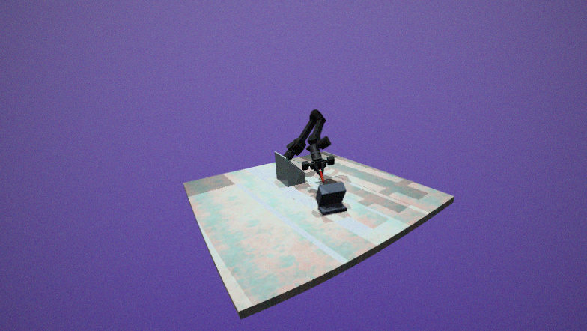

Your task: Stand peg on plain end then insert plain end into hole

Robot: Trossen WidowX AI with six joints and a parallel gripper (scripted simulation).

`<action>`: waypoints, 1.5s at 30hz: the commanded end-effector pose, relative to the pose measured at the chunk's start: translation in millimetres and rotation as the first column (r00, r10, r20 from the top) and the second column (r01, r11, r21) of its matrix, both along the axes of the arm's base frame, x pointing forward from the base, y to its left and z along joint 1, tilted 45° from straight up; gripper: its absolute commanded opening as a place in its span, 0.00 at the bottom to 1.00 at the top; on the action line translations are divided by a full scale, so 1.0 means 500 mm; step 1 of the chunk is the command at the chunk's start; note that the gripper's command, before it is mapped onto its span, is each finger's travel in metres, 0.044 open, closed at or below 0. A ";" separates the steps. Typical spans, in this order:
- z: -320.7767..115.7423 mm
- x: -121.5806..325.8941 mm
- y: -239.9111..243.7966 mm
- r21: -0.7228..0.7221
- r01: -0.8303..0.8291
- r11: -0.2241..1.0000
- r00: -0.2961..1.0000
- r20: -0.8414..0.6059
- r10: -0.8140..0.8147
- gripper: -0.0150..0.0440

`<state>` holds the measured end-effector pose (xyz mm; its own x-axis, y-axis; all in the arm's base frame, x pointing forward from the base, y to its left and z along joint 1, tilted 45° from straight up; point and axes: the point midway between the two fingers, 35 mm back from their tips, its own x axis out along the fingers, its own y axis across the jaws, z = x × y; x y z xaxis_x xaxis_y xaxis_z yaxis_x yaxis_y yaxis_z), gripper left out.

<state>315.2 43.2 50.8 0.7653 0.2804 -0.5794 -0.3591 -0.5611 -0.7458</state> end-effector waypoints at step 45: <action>-0.015 0.073 -0.001 0.041 0.094 0.995 0.992 0.085 -0.097 0.25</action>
